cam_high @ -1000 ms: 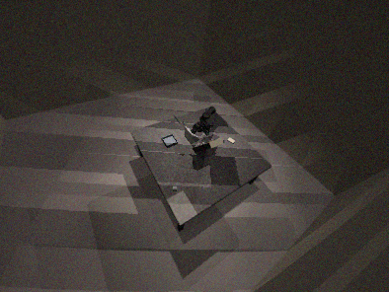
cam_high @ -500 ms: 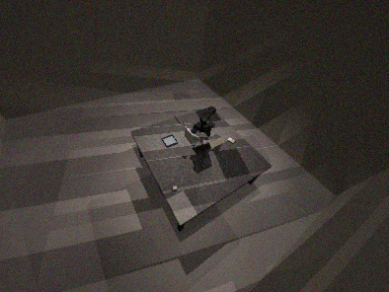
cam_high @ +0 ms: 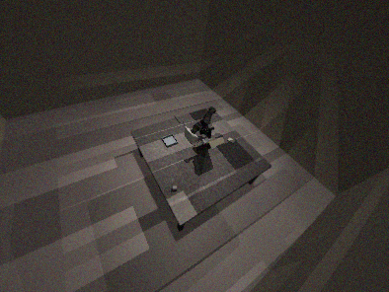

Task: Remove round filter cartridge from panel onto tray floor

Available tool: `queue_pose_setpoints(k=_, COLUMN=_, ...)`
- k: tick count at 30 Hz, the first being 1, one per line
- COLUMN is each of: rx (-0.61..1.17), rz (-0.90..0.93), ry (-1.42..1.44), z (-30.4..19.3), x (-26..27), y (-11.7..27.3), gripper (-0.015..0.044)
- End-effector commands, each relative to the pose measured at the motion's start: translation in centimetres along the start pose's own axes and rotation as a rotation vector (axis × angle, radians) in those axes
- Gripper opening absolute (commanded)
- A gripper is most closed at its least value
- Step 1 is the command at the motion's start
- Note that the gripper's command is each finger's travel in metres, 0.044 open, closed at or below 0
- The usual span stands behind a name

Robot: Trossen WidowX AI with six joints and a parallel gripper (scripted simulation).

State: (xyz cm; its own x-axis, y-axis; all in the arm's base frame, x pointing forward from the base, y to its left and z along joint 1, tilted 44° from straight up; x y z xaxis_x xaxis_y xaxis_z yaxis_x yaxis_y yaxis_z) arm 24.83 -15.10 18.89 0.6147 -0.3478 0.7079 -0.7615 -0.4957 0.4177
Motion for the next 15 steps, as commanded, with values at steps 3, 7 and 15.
queue_pose_setpoints(k=3, rx=-0.006, rz=0.0, ry=-0.001, z=0.0, x=0.0, y=-0.8, gripper=0.009)
queue_pose_setpoints(k=7, rx=-0.005, rz=0.001, ry=-0.002, z=0.0, x=0.0, y=-1.5, gripper=0.009)
queue_pose_setpoints(k=15, rx=-0.002, rz=0.007, ry=-0.002, z=-0.2, x=0.0, y=-2.8, gripper=0.009)
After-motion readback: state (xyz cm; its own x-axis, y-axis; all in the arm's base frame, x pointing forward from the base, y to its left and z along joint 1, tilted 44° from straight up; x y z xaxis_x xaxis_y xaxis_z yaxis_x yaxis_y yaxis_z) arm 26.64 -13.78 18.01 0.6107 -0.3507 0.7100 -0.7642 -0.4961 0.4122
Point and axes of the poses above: the point midway between the two fingers, 35 mm back from their tips, its own y axis back along the fingers, its own x axis across the jaws, z = x × y, the point moved 8 cm from there along y, back along the fingers
